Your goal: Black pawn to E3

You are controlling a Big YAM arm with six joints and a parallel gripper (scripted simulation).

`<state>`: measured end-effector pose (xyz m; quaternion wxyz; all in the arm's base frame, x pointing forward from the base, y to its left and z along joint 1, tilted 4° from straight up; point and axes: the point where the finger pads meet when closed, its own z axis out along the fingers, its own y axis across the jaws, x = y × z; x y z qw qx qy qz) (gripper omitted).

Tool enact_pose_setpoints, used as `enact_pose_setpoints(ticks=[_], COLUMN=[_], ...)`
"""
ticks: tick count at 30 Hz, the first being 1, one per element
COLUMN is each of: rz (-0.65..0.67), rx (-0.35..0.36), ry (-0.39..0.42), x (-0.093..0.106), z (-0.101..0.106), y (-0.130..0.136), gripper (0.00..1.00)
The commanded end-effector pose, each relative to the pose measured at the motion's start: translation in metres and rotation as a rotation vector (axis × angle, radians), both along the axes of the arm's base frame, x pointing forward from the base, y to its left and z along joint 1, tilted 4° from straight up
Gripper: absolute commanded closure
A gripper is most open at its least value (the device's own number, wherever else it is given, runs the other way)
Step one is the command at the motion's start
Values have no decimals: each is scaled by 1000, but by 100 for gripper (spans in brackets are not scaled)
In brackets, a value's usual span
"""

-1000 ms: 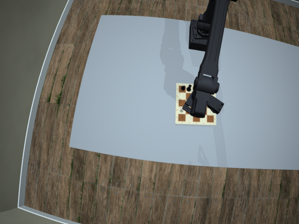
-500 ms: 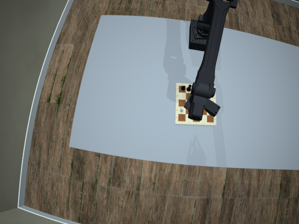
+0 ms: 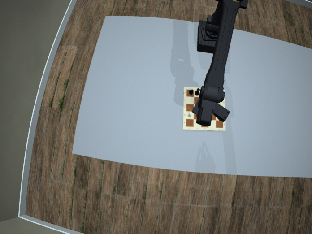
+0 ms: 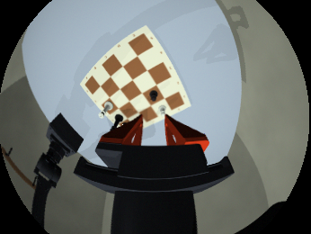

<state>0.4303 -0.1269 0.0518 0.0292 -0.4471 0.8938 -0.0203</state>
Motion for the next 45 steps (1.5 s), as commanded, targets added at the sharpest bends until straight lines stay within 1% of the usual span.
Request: enact_pose_setpoints(ticks=[1,17,21,25,29,31,33,34,37,42,45], rz=[23,23,23,23,22,22,22,22,21,21,20], rx=[-11,-10,-8,0,-3,0,0,-5,0,-2,0], ry=[-47,-45,-35,-10,-19,-11,-11,-27,-11,-17,-11], x=[16,16,14,6,10,7,7,15,7,10,8], z=[20,18,8,-5,-6,-11,-11,-5,-17,-23,-30], y=[3,3,3,6,5,6,6,3,6,5,5], gripper=[66,66,66,66,66,66,66,66,66,66,66])
